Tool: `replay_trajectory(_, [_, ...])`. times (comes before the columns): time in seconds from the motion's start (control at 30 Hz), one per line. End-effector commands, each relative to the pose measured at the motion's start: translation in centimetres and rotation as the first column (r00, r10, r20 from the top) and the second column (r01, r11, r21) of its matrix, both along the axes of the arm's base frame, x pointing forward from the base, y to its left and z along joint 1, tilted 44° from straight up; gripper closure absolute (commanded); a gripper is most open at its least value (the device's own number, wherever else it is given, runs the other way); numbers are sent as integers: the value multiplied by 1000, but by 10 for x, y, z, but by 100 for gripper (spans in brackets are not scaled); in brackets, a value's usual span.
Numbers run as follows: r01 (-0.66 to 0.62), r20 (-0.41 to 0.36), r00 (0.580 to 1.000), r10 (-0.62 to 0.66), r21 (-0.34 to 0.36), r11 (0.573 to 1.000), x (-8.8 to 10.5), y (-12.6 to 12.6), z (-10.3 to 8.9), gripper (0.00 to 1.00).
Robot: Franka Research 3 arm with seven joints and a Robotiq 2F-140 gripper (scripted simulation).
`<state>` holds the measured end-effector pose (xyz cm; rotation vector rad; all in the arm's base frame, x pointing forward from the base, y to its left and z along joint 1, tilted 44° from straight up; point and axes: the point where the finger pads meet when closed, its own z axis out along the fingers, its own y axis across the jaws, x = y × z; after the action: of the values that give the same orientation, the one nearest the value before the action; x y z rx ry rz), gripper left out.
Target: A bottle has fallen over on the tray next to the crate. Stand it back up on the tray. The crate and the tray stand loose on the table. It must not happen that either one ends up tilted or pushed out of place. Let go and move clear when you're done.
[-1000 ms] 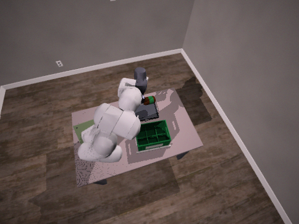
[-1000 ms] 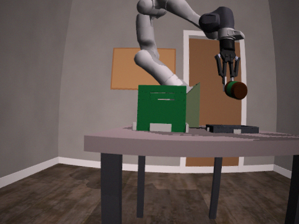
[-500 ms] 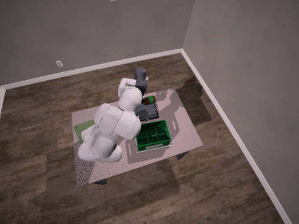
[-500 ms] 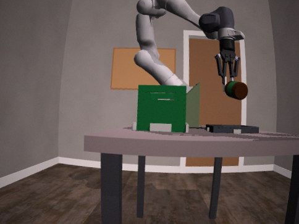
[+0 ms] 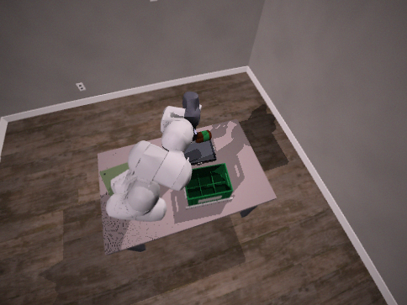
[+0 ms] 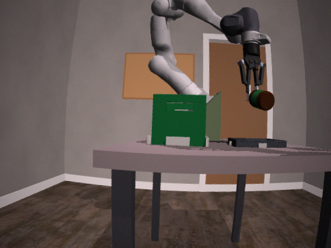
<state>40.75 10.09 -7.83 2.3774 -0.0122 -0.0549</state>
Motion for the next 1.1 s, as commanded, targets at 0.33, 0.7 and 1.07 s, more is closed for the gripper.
replay_trajectory(0.33, [-25,-15,1000,25,6,1000,2,3,1,100])
replay_trajectory(0.7, [-114,-100,988,115,16,993,2,3,1,100])
replay_trajectory(1.07, [-187,-170,967,190,31,982,2,3,1,100])
